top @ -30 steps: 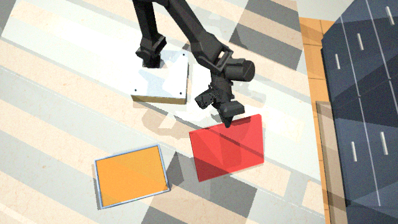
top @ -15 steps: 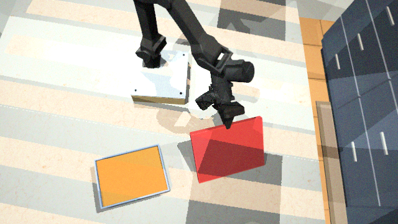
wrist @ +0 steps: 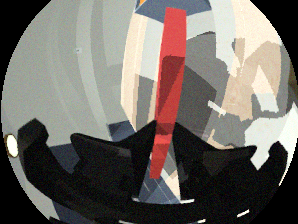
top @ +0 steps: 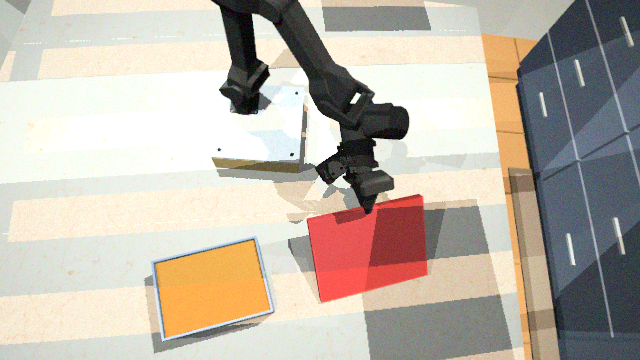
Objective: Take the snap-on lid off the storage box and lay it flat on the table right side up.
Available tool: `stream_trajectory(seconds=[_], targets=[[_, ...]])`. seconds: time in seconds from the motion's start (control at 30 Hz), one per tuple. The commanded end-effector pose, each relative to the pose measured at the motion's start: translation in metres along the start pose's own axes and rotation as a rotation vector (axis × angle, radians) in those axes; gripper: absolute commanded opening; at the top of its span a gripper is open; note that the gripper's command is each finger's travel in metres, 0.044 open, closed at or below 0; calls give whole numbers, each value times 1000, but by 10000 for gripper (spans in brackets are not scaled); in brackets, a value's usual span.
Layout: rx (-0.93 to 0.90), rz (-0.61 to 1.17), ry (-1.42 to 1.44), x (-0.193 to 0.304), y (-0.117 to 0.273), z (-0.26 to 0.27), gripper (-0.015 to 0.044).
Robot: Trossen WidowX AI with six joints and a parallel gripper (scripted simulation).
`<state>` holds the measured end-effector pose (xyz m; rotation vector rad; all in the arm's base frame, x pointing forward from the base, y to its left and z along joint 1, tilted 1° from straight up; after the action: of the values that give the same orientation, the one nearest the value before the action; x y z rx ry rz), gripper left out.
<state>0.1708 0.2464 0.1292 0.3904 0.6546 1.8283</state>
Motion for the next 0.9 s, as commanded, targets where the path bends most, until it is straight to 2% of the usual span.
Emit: stream_trajectory(seconds=[0.0, 0.87], targets=[[24, -5, 15, -1, -5, -9, 0], [24, -5, 15, 0, -18, -25, 0]])
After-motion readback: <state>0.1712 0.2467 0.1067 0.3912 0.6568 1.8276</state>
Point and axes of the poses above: the point midway between the two fingers, 35 mm back from their tips, its own y axis back along the fingers, its own z axis across the jaws, x = y × z, the point moved 9 cm from there along y, back along the fingers, and after that the axes turned 5 degrees about y, right-handed, at the moved point
